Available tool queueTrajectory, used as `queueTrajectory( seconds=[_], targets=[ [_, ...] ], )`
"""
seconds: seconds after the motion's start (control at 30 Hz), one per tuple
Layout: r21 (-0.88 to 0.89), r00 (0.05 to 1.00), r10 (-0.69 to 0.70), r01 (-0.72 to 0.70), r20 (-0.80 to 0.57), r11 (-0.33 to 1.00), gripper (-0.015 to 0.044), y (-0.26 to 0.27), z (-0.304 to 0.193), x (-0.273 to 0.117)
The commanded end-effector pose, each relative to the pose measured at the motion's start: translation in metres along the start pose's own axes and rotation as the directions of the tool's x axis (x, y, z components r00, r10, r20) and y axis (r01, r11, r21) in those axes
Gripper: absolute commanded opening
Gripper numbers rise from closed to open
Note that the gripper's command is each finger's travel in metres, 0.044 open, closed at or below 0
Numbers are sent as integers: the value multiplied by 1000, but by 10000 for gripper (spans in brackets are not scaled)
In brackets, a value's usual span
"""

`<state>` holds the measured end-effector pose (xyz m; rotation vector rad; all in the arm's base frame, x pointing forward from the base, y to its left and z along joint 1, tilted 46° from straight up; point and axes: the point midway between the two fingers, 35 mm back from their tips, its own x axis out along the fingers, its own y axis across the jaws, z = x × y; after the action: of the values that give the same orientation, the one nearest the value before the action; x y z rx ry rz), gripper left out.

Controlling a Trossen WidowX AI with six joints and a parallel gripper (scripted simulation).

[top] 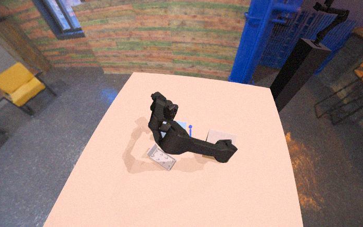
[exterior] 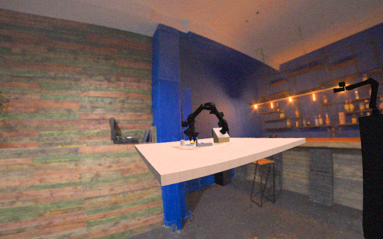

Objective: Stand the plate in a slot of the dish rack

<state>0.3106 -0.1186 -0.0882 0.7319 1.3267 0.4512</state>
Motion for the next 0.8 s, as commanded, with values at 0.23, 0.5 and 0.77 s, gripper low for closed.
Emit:
queueTrajectory(
  seconds=[0.23,0.5,0.77],
  targets=[
    [10,1000,8,-8,0,1000,400,2,-1,18],
    [10,1000,9,-9,0,1000,400,2,-1,22],
    [10,1000,9,-9,0,1000,373,2,-1,22]
  ],
)
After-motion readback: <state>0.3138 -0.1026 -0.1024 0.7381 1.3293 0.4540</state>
